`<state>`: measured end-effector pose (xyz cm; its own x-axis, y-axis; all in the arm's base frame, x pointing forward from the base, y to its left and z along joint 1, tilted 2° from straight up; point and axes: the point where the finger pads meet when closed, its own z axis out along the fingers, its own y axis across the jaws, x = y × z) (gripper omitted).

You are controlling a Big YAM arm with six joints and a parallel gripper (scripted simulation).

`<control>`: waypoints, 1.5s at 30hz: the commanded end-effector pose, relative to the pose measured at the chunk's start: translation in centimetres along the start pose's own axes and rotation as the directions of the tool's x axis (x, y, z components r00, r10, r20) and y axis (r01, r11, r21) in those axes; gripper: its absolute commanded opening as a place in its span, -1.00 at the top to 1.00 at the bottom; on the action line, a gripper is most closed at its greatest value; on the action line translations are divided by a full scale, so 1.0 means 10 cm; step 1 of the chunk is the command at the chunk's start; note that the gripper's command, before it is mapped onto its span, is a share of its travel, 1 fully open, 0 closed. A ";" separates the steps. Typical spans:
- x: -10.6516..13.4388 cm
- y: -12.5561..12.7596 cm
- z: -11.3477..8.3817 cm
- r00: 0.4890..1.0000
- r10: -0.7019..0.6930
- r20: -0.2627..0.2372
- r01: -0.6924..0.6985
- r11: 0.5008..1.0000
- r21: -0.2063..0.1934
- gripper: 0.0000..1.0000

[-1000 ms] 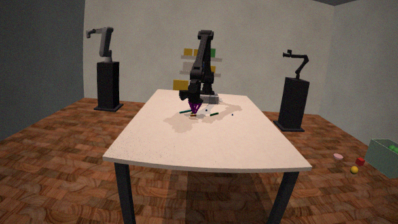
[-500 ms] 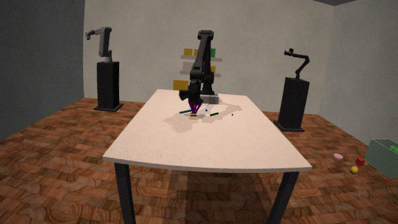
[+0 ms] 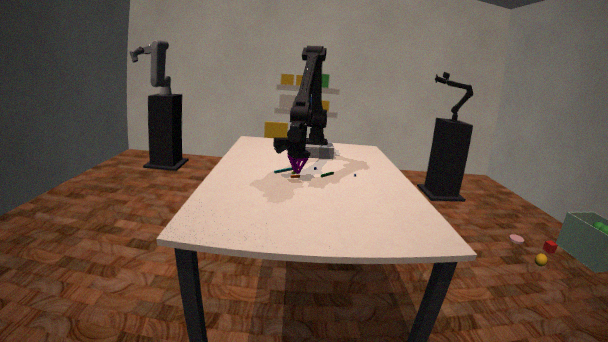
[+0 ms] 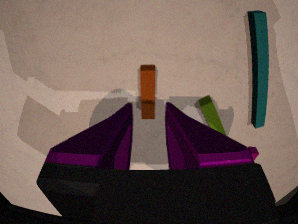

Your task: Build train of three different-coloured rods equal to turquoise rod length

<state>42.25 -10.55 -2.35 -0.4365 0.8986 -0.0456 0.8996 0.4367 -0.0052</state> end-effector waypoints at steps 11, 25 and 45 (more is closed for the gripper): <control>-0.08 0.19 -0.06 1.000 -0.002 0.016 0.002 1.000 -0.020 0.53; -0.08 0.19 -0.06 1.000 -0.002 0.016 0.002 1.000 -0.020 0.53; -0.08 0.19 -0.06 1.000 -0.002 0.016 0.002 1.000 -0.020 0.53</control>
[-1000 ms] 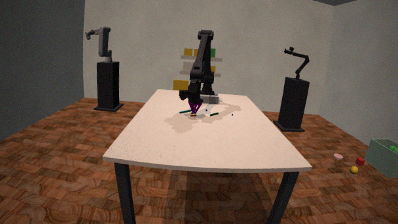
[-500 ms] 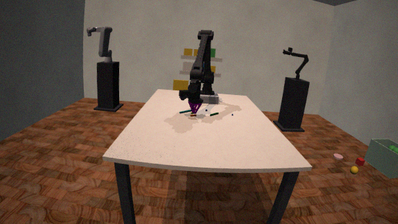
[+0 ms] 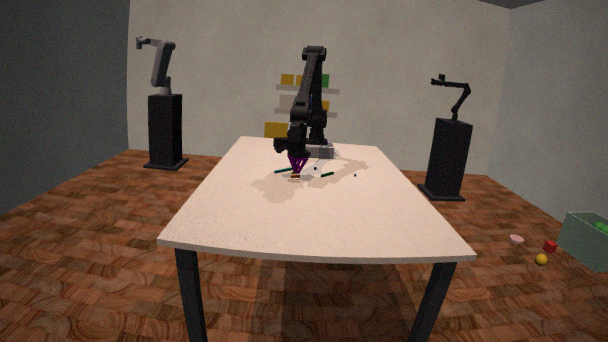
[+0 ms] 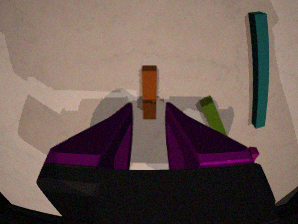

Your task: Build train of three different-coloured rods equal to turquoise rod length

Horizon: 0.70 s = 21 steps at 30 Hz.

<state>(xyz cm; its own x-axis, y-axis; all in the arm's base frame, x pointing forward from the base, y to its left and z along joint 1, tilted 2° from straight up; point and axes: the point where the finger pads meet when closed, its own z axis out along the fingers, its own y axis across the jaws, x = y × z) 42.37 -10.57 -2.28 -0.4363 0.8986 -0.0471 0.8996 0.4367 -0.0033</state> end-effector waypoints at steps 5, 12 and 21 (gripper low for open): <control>-0.08 0.18 -0.05 1.000 -0.002 0.016 0.002 1.000 -0.020 0.53; -0.05 0.14 0.01 1.000 -0.002 0.011 0.002 1.000 -0.014 0.53; 0.01 0.04 0.17 1.000 -0.003 0.001 0.003 1.000 -0.001 0.53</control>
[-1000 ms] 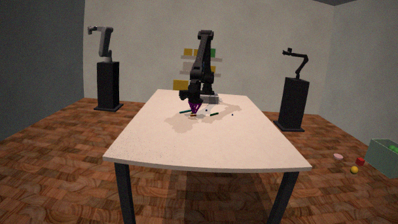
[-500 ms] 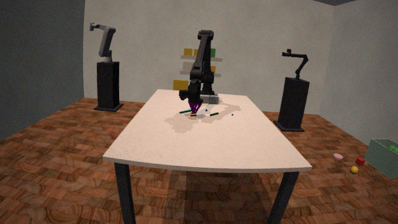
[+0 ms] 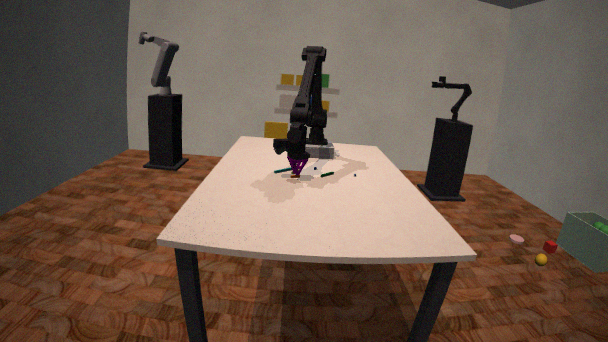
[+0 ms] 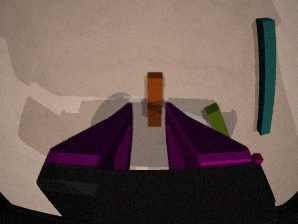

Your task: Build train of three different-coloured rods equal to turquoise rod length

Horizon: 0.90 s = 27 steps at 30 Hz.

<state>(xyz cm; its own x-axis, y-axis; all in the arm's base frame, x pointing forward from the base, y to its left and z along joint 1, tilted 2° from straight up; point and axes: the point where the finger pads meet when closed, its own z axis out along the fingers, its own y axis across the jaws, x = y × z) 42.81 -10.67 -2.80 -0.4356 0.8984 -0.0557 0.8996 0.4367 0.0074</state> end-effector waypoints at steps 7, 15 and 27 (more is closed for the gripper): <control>0.04 0.00 0.16 1.000 -0.003 -0.008 0.003 1.000 0.010 0.53; 0.04 0.00 0.17 1.000 -0.003 -0.010 0.003 1.000 0.012 0.53; 0.04 0.00 0.17 1.000 -0.003 -0.010 0.003 1.000 0.012 0.53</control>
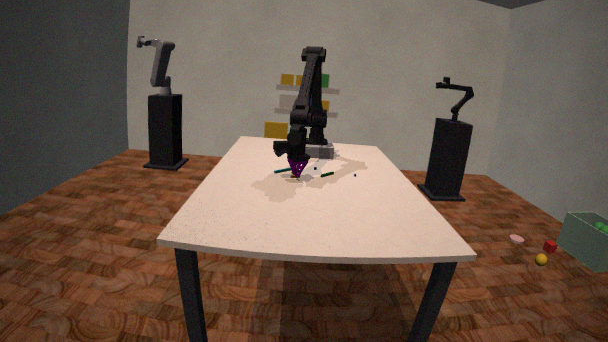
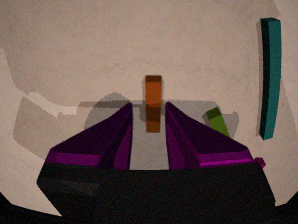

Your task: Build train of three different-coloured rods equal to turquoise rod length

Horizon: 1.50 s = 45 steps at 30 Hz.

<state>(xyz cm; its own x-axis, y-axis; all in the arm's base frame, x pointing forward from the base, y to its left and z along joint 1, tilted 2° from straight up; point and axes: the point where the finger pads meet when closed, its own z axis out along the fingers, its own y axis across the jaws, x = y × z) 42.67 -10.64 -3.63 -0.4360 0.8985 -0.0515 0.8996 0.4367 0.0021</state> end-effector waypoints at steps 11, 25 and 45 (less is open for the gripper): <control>0.02 0.01 0.08 1.000 -0.003 -0.006 0.003 1.000 0.007 0.53; 0.02 0.01 0.08 1.000 -0.003 -0.006 0.003 1.000 0.007 0.91; 0.02 0.01 0.08 1.000 -0.003 -0.006 0.003 1.000 0.007 0.91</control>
<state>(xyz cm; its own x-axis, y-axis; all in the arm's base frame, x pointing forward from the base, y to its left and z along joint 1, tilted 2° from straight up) 42.67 -10.64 -3.63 -0.4360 0.8985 -0.0514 0.8996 0.4367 0.0021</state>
